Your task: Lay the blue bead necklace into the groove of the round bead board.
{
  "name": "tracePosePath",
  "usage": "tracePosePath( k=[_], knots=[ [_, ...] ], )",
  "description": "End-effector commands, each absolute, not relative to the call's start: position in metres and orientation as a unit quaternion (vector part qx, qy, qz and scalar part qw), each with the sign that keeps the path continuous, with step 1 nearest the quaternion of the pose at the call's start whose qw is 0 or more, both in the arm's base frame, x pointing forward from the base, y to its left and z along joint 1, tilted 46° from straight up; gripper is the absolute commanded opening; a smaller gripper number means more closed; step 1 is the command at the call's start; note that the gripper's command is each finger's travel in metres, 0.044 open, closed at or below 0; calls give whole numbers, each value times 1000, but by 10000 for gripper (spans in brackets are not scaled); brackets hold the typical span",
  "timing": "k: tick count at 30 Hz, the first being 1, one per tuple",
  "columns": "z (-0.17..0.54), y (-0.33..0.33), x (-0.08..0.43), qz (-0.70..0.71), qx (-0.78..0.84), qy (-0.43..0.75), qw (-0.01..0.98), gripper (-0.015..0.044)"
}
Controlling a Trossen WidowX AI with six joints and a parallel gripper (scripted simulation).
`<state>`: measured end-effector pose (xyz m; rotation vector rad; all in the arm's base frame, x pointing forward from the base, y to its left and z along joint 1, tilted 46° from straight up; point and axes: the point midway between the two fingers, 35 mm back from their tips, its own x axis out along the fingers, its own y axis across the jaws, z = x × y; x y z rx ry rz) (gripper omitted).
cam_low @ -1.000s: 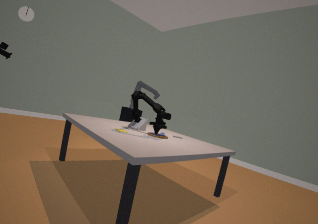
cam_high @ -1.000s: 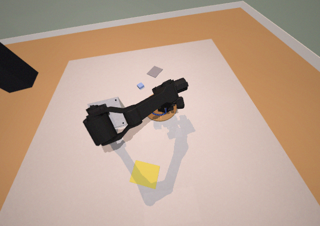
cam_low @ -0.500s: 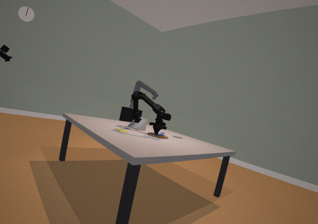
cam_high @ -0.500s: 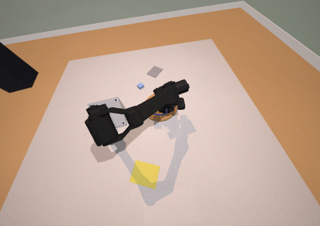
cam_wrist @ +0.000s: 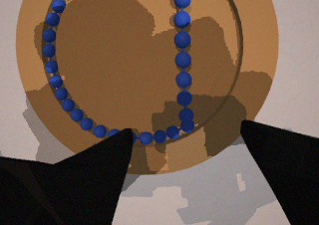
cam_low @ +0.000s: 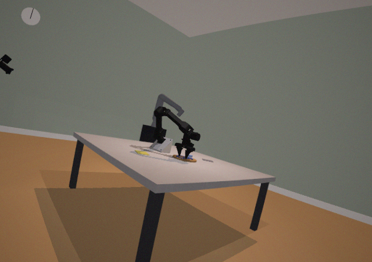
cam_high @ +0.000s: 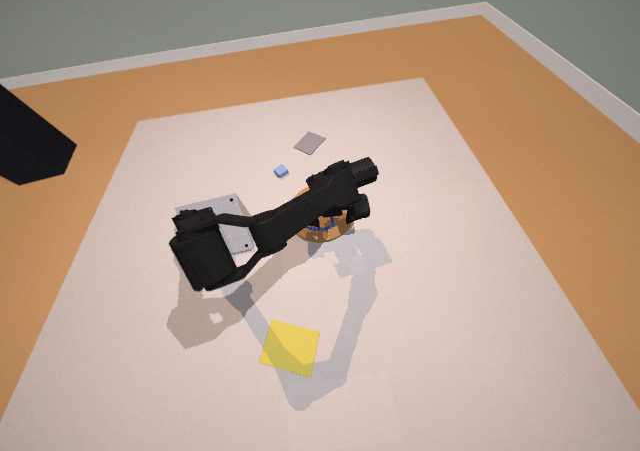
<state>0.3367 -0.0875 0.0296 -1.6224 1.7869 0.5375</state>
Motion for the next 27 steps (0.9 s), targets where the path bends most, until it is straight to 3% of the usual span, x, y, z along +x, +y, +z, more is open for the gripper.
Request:
tracePosePath(
  k=[1, 20, 27],
  knots=[
    [32, -86, 336, 204, -619, 684, 327, 440],
    [32, -86, 336, 204, -619, 684, 327, 440],
    [34, -80, 337, 21, -514, 714, 476, 256]
  ],
)
